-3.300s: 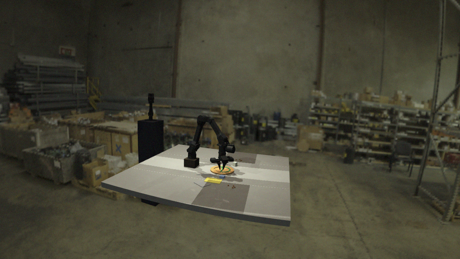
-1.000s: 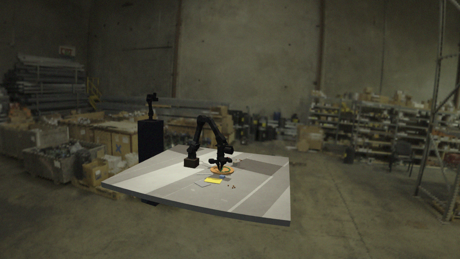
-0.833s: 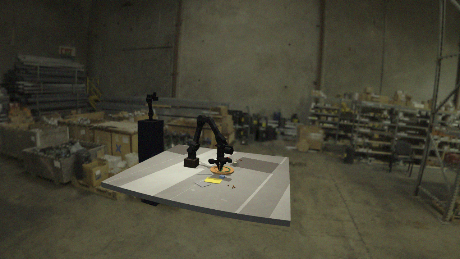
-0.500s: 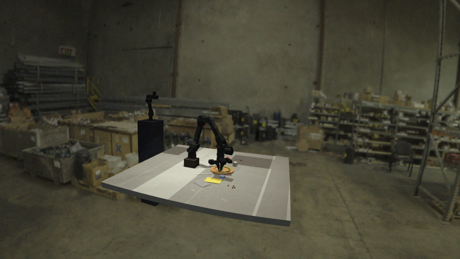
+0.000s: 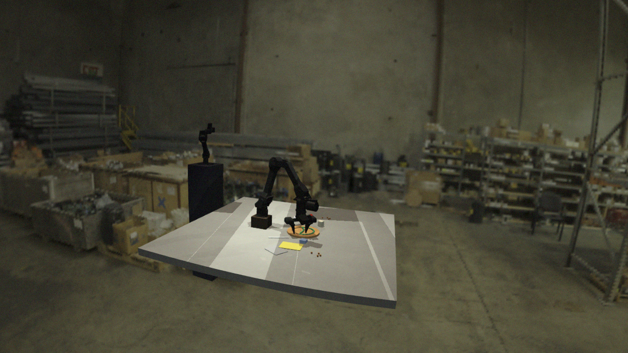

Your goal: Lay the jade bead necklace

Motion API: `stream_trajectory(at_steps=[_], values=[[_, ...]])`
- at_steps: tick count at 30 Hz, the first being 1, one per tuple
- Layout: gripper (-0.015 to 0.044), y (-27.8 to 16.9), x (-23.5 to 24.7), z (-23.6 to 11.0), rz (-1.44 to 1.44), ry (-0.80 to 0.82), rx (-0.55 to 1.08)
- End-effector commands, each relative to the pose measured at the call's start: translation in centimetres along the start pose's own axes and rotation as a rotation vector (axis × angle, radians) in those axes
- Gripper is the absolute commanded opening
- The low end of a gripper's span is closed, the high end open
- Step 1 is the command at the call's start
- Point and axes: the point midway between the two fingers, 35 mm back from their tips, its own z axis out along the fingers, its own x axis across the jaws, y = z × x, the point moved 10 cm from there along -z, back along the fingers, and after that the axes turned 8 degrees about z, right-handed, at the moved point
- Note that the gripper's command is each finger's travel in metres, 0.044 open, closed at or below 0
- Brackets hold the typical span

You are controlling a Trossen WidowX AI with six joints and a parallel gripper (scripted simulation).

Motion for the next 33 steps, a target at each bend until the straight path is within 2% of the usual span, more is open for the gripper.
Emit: stream_trajectory(at_steps=[1,22,29,33], values=[[0.044,0.0,0.0,-0.1,0.0,0.0,0.001],[0.044,0.0,0.0,-0.4,-0.003,-0.001,0.005],[0.0256,-0.9,0.7,-3.5,0.306,-0.001,0.005],[0.0151,-1.0,0.7,-3.7,0.316,-0.001,0.005]])
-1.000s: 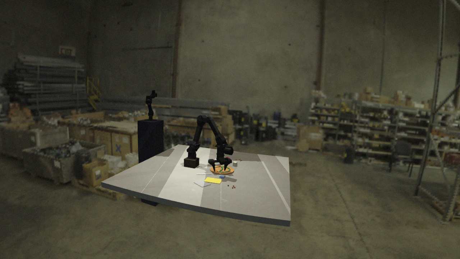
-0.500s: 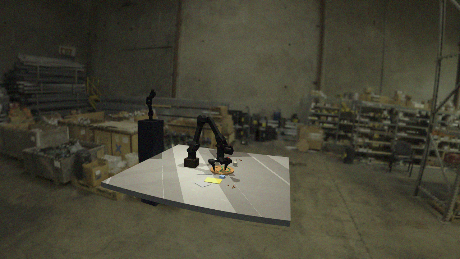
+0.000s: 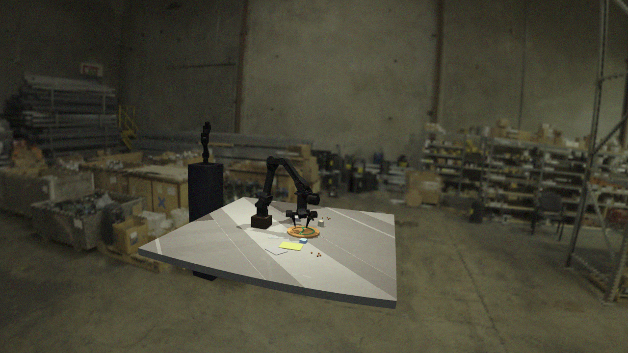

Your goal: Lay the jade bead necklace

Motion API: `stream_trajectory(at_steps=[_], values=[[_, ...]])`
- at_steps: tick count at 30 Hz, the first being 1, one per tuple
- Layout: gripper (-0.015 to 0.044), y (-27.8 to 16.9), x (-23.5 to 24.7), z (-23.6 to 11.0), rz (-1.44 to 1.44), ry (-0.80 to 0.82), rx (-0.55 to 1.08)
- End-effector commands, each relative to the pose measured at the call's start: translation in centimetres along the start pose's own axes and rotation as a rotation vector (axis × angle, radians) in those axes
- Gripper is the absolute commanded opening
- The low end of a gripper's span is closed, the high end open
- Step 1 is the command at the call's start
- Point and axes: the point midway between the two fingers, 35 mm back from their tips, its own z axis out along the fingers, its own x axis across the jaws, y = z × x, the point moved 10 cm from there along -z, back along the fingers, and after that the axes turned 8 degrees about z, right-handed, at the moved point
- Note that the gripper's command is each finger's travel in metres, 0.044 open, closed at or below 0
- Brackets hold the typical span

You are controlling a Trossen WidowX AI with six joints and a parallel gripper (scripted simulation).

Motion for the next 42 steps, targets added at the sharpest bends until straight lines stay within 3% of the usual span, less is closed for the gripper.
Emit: stream_trajectory(at_steps=[1,39,42], values=[[0.0125,-0.1,0.1,-0.3,0.031,-0.002,0.004],[0.012,-0.2,0.0,3.7,0.031,-0.002,0.004],[0.0041,-0.1,0.2,3.5,0.028,0.002,0.0]])
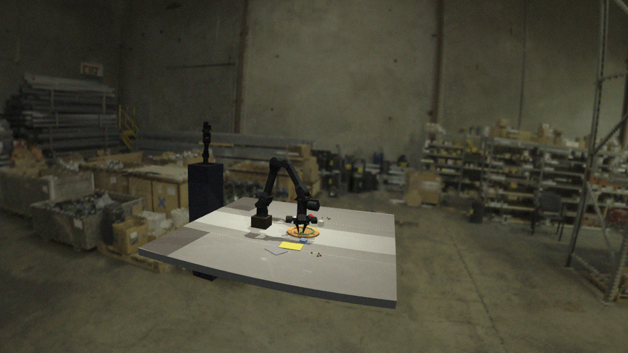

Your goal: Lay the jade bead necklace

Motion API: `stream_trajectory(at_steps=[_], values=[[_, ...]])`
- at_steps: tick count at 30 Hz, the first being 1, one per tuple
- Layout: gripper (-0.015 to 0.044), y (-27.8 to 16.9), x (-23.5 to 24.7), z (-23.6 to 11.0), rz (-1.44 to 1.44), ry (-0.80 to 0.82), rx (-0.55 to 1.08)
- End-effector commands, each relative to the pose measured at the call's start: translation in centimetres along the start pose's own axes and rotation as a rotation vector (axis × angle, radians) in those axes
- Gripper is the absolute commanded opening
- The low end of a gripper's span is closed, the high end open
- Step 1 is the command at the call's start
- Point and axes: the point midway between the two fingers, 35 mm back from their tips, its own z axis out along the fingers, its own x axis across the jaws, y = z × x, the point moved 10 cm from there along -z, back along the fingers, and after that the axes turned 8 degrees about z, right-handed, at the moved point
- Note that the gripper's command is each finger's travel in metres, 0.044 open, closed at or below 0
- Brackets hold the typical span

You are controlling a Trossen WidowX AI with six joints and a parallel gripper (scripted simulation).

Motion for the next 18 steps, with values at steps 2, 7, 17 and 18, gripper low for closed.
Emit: stream_trajectory(at_steps=[2,7,17,18], values=[[0.0,0.0,0.01,-0.02,0.0,0.001,0.0],[0.0,0.0,0.01,-0.02,0.0,0.001,0.0],[0.0,0.0,0.01,-0.02,0.0,0.001,0.0],[0.0,0.0,0.01,-0.02,0.0,0.001,0.0]])
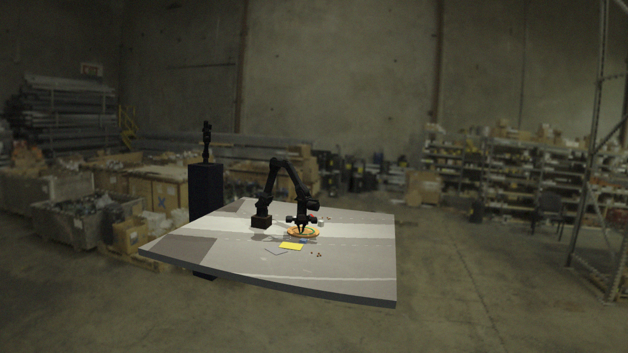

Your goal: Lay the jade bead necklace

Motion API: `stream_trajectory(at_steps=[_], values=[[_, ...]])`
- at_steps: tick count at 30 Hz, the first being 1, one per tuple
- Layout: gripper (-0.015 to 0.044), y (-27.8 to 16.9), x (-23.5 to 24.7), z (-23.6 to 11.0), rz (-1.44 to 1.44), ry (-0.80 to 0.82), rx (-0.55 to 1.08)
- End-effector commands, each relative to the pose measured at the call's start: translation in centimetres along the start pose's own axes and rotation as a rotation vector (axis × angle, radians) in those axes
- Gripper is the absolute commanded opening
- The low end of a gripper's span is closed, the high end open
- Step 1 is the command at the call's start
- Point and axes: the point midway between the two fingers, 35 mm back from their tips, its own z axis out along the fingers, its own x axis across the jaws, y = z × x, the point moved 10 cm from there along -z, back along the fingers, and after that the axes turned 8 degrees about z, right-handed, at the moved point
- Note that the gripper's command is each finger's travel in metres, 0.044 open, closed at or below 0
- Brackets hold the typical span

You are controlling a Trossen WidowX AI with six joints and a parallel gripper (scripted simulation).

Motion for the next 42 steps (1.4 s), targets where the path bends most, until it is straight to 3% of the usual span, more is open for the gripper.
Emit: stream_trajectory(at_steps=[1,42], values=[[0.0,0.0,0.0,0.0,0.0,0.001,0.0],[0.0,0.7,-1.6,0.1,0.003,-0.004,0.003]])
